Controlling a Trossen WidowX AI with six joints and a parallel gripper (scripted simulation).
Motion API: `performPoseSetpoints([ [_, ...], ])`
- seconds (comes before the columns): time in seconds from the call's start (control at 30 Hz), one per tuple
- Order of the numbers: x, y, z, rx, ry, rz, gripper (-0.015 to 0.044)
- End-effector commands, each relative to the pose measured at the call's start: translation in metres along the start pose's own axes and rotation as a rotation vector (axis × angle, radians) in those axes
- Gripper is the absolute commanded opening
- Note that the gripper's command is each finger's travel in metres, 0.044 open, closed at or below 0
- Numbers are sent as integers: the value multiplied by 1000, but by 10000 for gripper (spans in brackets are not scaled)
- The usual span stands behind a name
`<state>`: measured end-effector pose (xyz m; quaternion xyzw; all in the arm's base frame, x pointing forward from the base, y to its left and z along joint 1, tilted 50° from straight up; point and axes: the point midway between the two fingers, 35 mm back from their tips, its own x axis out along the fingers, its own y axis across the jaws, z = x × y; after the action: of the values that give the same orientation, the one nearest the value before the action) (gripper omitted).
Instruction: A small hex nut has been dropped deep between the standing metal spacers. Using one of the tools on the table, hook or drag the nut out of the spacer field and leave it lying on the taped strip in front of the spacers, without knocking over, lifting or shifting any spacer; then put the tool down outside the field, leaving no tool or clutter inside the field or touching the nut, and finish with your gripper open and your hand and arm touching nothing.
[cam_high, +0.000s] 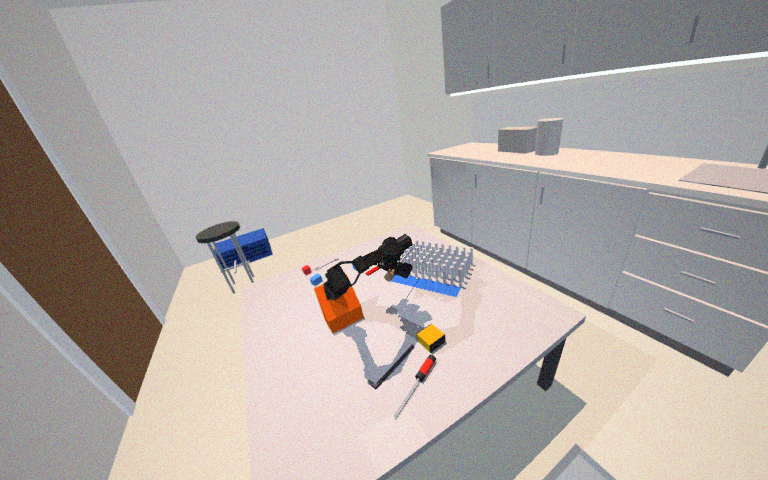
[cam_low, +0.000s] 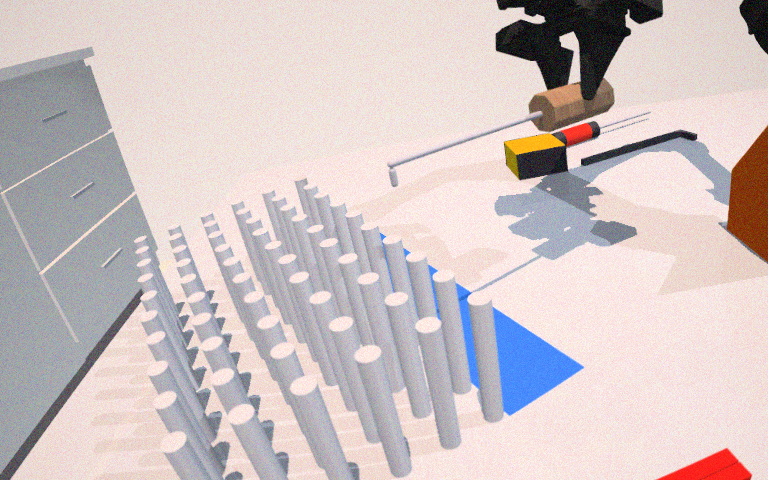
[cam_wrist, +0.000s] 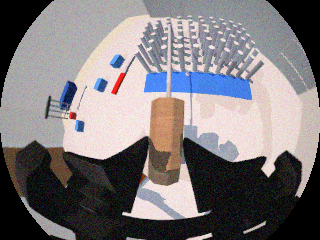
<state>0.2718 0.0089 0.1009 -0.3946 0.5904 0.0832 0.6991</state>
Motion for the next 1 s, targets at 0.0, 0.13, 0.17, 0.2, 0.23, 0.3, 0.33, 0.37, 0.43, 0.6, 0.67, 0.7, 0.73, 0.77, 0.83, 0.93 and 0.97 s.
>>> performPoseSetpoints([
  [0.0,7,17,20,-15,-8,30,0],
  [0.13,13,36,36,-30,-8,53,0],
  [0.17,14,41,39,-34,-8,59,0],
  [0.2,16,46,43,-37,-8,64,0],
  [0.23,17,52,46,-45,-5,74,0],
  [0.3,21,64,51,-59,2,92,0],
  [0.33,22,70,53,-66,6,101,0],
  [0.37,24,76,56,-73,9,110,0],
  [0.43,26,86,59,-84,16,124,0],
  [0.6,31,108,72,-97,19,138,0],
  [0.67,33,119,78,-101,19,142,0],
  [0.7,34,124,81,-103,19,144,0],
  [0.73,36,129,84,-105,19,145,0],
  [0.77,37,135,87,-106,20,147,0],
  [0.83,39,146,92,-110,20,151,0],
  [0.93,43,163,99,-116,21,154,0],
  [0.97,45,169,101,-117,21,155,0],
])
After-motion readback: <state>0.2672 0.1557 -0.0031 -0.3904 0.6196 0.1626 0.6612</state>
